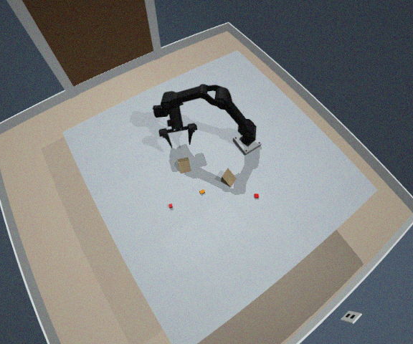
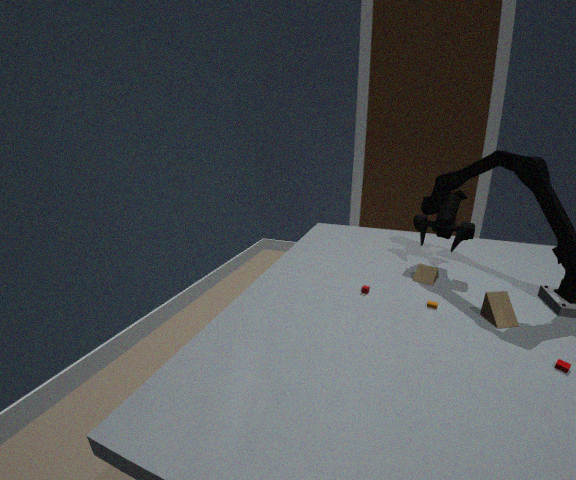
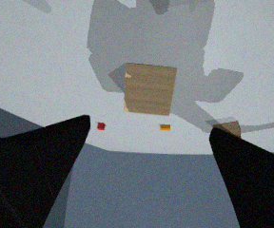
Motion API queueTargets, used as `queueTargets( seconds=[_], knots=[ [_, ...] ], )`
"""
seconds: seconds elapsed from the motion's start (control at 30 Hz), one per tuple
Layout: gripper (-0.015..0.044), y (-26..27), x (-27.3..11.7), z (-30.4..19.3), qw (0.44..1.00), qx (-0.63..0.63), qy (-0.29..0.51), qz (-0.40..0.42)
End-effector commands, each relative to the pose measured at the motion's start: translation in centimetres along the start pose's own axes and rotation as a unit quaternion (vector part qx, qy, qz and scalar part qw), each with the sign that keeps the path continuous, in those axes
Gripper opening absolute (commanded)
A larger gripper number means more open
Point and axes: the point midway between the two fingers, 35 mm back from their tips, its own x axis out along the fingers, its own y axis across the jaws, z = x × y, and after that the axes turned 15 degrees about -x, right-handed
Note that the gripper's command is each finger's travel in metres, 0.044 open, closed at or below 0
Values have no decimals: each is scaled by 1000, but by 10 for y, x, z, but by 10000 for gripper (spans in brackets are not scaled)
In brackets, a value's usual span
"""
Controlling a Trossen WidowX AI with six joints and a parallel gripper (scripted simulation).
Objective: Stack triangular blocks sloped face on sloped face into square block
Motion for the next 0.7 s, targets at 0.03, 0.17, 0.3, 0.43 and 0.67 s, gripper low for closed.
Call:
queueTargets(
  seconds=[0.03, 0.17, 0.3, 0.43, 0.67],
  knots=[
    [440, 3, 20, 0, 1000, -1, 3, 1],
    [440, 4, 54, 1, 1000, -1, 3, 1],
    [440, 2, 87, -1, 1000, -2, 5, 1],
    [440, 0, 99, -2, 1000, -2, 7, 2],
    [361, 1, 100, -3, 1000, -4, 6, -1]
  ],
)
